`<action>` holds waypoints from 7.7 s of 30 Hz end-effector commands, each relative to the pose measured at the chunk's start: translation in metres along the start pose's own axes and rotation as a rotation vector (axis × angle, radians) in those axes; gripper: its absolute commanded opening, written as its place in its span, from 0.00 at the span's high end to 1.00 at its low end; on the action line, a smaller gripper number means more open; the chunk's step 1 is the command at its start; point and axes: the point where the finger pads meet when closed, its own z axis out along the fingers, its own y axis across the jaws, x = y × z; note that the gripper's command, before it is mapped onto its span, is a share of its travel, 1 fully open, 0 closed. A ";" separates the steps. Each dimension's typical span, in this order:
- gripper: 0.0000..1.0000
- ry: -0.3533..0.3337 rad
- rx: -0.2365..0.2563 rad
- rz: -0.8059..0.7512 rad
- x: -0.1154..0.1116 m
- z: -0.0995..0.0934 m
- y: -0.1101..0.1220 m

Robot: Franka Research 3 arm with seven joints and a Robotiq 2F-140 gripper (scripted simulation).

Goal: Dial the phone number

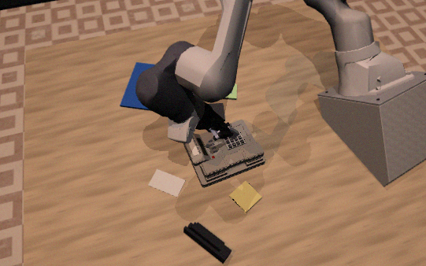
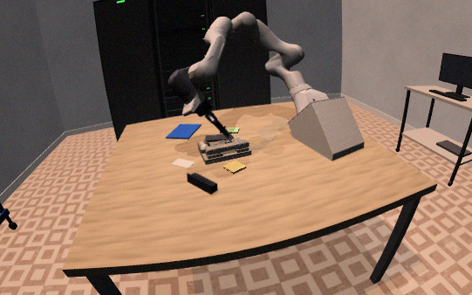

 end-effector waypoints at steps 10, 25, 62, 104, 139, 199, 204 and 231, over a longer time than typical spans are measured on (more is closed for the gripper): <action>1.00 -0.003 -0.006 -0.015 0.002 -0.001 0.010; 1.00 -0.003 -0.006 -0.015 0.007 0.005 0.010; 1.00 -0.003 -0.006 -0.015 0.009 0.008 0.010; 1.00 -0.003 -0.006 -0.015 -0.010 0.006 -0.022; 1.00 -0.003 -0.006 -0.015 -0.005 0.014 -0.023; 1.00 -0.003 -0.006 -0.015 -0.004 0.003 -0.007; 1.00 -0.003 -0.006 -0.015 0.000 0.000 0.005; 1.00 -0.003 -0.006 -0.015 0.006 0.005 0.010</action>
